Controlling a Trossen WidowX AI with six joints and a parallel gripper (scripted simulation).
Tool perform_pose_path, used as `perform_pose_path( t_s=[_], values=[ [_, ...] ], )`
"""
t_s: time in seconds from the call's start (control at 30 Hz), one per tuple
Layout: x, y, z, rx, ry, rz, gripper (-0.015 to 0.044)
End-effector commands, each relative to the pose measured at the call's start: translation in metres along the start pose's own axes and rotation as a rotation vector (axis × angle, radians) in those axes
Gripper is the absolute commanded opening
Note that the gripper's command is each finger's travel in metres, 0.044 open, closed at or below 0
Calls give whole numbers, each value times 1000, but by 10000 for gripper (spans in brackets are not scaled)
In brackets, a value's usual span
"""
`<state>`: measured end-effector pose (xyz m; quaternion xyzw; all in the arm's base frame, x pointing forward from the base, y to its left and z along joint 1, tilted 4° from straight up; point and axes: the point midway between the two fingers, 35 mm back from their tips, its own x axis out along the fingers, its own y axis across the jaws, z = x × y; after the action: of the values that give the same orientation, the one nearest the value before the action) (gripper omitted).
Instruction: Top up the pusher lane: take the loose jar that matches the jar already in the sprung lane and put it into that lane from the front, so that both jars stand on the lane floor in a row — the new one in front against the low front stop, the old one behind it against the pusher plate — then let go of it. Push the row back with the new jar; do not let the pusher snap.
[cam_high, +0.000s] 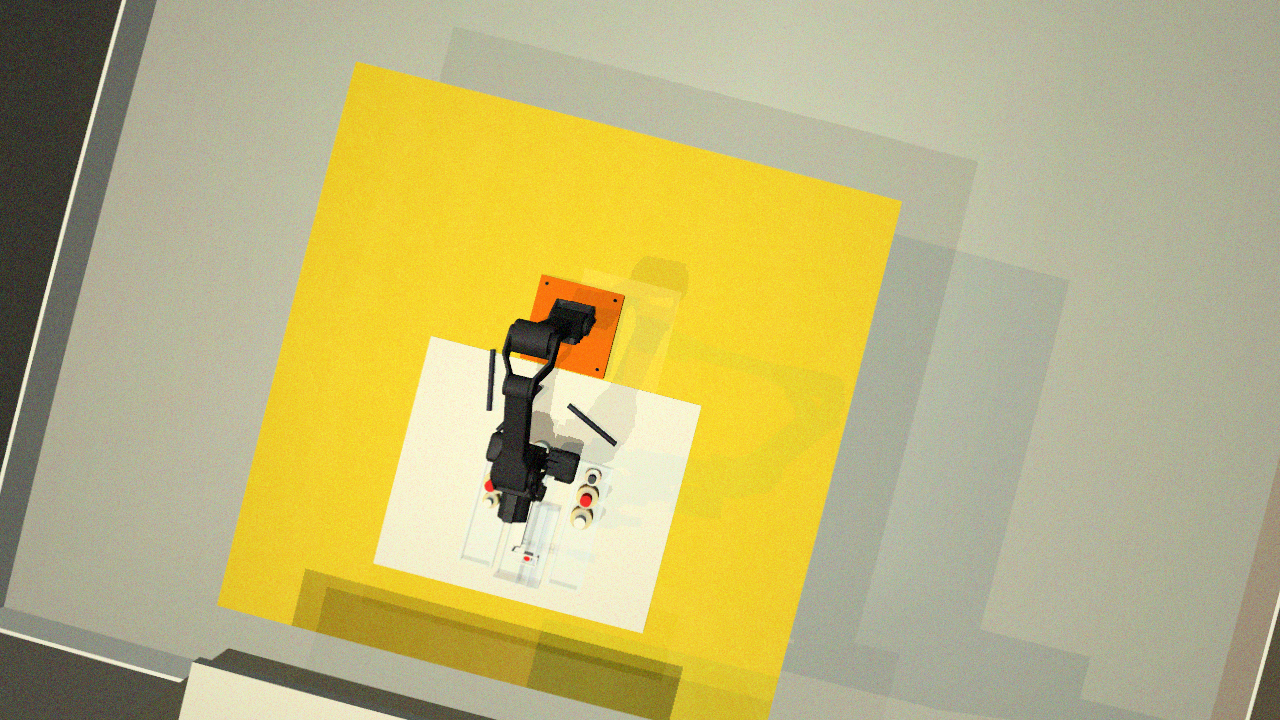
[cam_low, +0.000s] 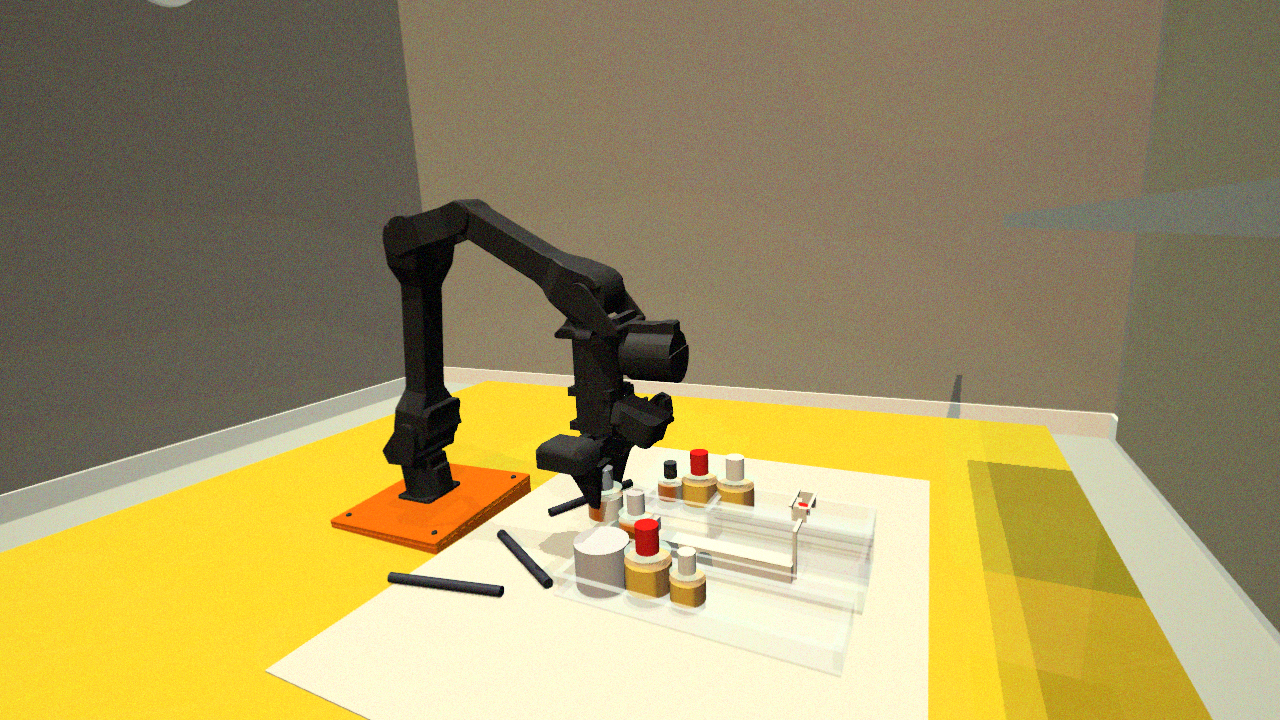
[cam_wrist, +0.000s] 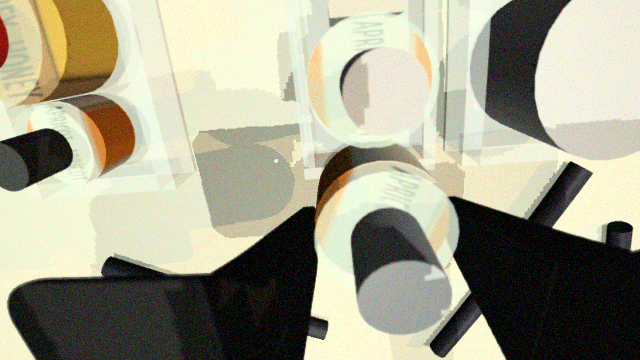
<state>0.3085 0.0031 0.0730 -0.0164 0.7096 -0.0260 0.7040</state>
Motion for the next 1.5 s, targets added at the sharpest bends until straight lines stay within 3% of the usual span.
perform_pose_path(
  t_s=[0.0,1.47],
  values=[
    [1,0,7,-5,-14,-3,0],
    [3,0,23,-5,-15,-3,0]
  ],
)
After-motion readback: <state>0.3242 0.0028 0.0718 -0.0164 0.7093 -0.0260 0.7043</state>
